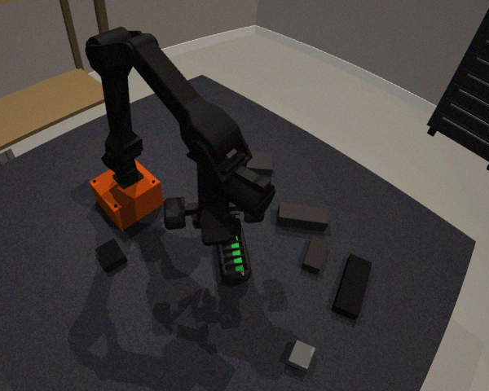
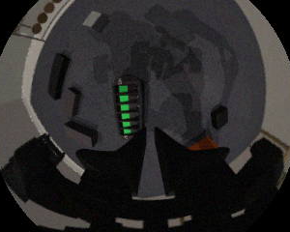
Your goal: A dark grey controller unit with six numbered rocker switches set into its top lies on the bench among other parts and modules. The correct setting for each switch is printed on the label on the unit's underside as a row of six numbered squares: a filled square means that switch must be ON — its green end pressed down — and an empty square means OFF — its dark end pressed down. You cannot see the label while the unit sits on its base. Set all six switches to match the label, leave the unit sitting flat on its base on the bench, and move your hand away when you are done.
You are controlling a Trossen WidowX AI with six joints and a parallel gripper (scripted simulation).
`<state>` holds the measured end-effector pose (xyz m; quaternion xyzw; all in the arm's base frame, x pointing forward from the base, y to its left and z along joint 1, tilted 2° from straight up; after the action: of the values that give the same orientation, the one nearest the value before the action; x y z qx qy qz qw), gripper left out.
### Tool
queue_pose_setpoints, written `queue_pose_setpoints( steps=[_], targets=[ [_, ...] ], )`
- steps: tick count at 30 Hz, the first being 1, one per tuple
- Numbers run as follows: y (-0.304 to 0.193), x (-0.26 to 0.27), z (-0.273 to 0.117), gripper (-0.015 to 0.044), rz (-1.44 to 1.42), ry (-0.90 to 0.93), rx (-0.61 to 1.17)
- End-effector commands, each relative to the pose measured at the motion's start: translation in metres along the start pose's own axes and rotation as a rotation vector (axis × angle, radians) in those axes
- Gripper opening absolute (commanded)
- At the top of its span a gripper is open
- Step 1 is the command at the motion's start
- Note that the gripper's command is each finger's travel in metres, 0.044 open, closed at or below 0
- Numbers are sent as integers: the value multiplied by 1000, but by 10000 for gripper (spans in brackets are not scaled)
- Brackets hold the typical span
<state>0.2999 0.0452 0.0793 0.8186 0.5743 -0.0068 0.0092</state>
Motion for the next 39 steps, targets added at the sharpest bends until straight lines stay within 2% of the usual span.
queue_pose_setpoints(
  steps=[1, 12, 13, 15, 32, 39],
  targets=[
    [0, 0, 0, 131, 0, 0, 0],
    [0, 0, 0, 420, 0, 0, 0],
    [0, 0, 0, 440, 0, 0, 0],
    [0, 0, 0, 440, 0, 0, 0],
    [-18, 115, 50, 0, 0, -268, 72],
    [-20, 120, 52, 0, -1, -280, 71]
  ],
)
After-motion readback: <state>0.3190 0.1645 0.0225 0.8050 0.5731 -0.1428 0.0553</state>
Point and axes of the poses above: the point midway between the two fingers, 35 mm back from their tips, its own z axis out along the fingers, its own x axis across the jaws, y = z × x, the point moved 2 cm from there along -z, back along the fingers, and after that the axes turned 15 degrees about -z, right-handed, at the moved point
